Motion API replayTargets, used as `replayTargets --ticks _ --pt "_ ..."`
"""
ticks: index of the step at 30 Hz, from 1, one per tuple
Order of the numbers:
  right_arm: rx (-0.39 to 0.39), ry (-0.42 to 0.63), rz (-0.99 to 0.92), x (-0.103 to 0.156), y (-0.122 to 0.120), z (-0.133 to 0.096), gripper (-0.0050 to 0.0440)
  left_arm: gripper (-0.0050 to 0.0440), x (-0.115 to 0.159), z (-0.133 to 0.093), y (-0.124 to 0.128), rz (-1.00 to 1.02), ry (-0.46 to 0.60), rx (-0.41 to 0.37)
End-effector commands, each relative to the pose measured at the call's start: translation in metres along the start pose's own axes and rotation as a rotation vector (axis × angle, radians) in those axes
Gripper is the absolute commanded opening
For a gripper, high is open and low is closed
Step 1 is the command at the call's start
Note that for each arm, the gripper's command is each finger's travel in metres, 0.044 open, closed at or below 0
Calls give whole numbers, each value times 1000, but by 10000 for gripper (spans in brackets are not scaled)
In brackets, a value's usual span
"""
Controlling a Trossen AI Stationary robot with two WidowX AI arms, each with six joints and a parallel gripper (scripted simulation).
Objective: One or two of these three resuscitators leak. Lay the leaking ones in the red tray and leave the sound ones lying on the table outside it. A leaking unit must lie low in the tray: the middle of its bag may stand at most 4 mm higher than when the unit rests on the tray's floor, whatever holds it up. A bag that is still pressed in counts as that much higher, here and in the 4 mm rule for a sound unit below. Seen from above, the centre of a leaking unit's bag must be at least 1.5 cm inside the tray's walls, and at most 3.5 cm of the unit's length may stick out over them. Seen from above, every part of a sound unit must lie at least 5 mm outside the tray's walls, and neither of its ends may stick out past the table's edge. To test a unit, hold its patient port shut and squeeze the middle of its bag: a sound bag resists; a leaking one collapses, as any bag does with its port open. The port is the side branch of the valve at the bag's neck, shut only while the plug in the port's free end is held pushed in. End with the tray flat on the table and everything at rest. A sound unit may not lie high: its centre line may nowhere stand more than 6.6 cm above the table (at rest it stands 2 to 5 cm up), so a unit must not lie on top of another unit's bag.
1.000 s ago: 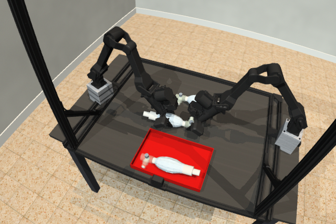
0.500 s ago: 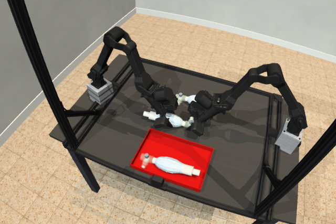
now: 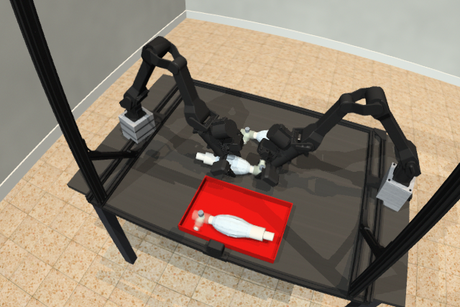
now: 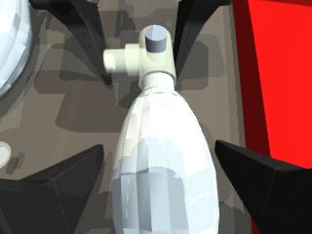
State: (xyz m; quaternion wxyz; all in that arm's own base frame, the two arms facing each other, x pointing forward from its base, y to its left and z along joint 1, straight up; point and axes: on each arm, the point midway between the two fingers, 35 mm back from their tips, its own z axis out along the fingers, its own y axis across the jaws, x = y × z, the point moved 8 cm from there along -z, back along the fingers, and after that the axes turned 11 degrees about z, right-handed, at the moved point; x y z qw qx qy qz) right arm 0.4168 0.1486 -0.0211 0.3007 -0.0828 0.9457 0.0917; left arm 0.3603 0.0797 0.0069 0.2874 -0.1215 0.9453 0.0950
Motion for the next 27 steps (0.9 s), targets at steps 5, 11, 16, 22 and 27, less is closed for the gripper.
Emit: replayTargets --ticks 5,11,16,22,27 --pt "2 2 3 0 0 0 0 440 -1 -1 0 1 -3 0" --pt "2 2 3 0 0 0 0 440 -1 -1 0 1 -3 0" --pt "2 2 3 0 0 0 0 440 -1 -1 0 1 -3 0" --pt "2 1 2 0 0 0 440 440 0 0 -1 3 0 2" --pt "2 1 2 0 0 0 440 440 0 0 -1 3 0 2"
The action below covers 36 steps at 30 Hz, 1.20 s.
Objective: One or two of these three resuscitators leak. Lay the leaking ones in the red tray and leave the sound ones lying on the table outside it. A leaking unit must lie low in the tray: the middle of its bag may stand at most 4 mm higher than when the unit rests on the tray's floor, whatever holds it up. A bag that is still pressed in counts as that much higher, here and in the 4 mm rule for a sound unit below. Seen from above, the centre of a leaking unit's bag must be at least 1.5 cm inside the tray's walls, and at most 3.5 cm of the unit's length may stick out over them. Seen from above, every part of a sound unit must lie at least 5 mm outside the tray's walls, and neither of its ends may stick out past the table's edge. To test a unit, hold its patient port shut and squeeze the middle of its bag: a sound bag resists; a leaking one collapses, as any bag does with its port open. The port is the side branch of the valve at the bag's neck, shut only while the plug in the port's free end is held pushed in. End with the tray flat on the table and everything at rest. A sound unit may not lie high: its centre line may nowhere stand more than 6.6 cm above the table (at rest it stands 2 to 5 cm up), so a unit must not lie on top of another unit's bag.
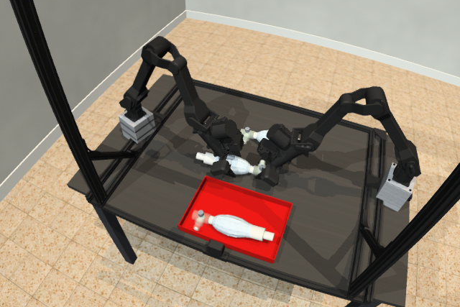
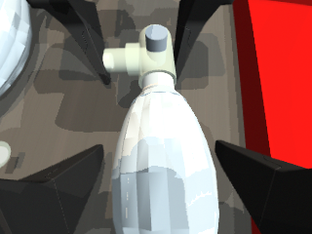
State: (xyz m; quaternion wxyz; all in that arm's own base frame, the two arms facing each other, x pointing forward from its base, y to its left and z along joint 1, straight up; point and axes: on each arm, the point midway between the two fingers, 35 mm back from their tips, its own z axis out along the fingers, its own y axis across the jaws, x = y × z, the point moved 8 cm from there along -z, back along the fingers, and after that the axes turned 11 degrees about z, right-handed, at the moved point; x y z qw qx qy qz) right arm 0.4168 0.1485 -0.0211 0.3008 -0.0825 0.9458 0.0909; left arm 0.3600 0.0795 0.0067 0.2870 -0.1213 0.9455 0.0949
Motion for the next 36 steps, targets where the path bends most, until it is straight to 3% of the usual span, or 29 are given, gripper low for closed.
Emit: replayTargets --ticks 1,23,24,26,36 --pt "0 1 2 0 0 0 440 440 0 0 0 3 -1 2" --pt "0 0 2 0 0 0 440 440 0 0 0 2 -1 0" --pt "0 1 2 -41 8 -56 440 440 -1 -1 0 1 -1 0" --pt "0 1 2 -48 10 -68 440 440 -1 -1 0 1 -1 0" --pt "0 1 2 -52 10 -72 440 440 -1 -1 0 1 -1 0"
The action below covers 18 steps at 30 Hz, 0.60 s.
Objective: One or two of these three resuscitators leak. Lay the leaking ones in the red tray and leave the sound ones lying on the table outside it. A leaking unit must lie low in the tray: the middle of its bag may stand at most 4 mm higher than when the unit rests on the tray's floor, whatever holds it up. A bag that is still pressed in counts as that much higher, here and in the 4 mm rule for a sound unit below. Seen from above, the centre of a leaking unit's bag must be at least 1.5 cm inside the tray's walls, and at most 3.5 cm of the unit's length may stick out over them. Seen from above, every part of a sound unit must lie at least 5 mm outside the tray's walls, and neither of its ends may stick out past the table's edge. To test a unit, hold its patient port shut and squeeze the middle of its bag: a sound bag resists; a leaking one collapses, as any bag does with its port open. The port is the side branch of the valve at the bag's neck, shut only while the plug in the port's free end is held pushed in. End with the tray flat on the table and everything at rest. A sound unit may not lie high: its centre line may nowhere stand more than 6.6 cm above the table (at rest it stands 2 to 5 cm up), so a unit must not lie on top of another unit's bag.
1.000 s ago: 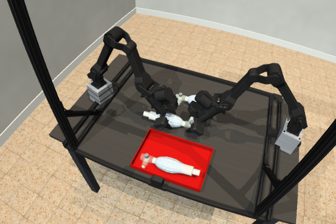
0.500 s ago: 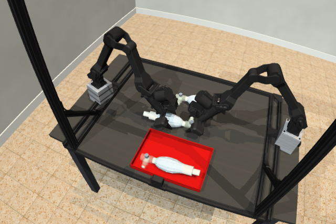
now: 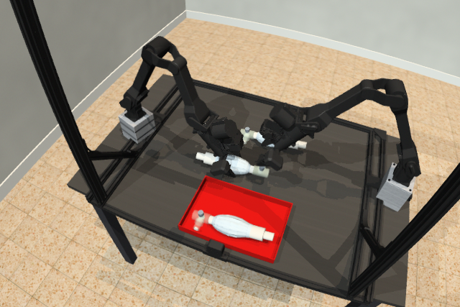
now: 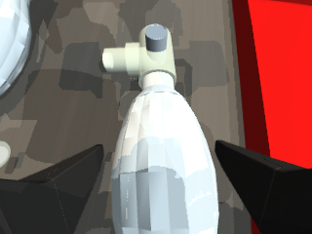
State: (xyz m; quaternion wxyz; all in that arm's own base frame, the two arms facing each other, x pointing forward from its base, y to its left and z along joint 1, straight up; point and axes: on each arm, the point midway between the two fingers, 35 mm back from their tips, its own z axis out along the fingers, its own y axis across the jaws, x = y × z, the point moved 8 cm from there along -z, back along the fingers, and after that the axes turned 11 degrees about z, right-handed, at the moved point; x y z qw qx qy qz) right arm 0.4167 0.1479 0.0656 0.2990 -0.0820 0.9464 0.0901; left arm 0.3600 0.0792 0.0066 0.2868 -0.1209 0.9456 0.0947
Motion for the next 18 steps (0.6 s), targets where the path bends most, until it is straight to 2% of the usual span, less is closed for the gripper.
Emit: replayTargets --ticks 1,4,10,15,18 --pt "-2 -3 1 -2 0 -2 440 440 -1 -1 0 0 -2 -1" --pt "-2 -3 1 -2 0 -2 440 440 -1 -1 0 0 -2 -1" --pt "-30 -163 -3 -20 6 -88 440 440 -1 0 0 0 -4 0" --pt "-54 -300 -6 -18 7 -156 440 440 -1 0 0 0 -4 0" --pt "-54 -300 -6 -18 7 -156 440 440 -1 0 0 0 -4 0"
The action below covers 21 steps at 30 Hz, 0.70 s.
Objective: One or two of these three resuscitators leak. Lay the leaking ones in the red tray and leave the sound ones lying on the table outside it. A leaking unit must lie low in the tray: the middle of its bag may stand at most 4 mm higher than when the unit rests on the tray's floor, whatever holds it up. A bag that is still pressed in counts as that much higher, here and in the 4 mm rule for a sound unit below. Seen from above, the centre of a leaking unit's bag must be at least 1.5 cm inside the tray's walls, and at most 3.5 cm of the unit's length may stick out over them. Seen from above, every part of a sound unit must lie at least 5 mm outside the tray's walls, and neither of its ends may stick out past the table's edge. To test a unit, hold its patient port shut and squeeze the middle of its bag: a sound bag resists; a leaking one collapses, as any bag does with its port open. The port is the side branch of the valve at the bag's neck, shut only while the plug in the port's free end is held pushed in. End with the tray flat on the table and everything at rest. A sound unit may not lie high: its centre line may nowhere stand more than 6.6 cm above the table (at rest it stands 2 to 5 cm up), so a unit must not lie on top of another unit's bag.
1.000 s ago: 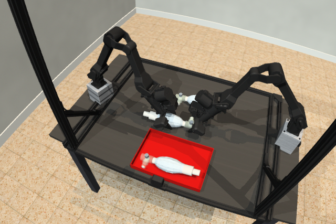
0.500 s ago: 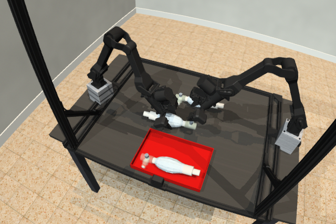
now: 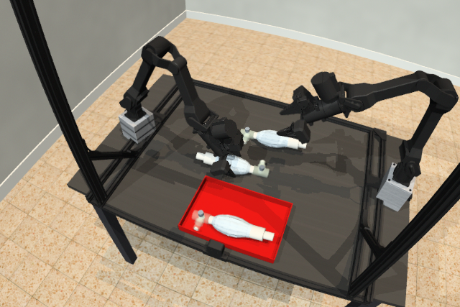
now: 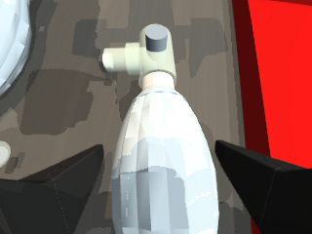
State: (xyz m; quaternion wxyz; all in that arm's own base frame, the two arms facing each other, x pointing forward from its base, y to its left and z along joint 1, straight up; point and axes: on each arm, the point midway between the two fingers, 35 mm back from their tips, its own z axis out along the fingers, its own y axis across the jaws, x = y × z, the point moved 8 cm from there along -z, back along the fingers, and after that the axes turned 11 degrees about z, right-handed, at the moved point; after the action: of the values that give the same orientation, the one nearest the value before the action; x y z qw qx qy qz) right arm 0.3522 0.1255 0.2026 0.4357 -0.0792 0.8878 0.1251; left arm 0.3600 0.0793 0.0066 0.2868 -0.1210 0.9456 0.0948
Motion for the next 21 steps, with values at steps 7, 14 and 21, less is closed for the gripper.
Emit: replayTargets --ticks 7,14,21 --pt "-23 -117 -1 -2 2 -59 440 440 -1 -1 0 1 -3 2" --pt "-59 -320 -6 15 1 -143 440 440 -1 -1 0 1 -3 2" --pt "-59 -269 4 17 4 -134 440 440 -1 0 0 1 -2 0"
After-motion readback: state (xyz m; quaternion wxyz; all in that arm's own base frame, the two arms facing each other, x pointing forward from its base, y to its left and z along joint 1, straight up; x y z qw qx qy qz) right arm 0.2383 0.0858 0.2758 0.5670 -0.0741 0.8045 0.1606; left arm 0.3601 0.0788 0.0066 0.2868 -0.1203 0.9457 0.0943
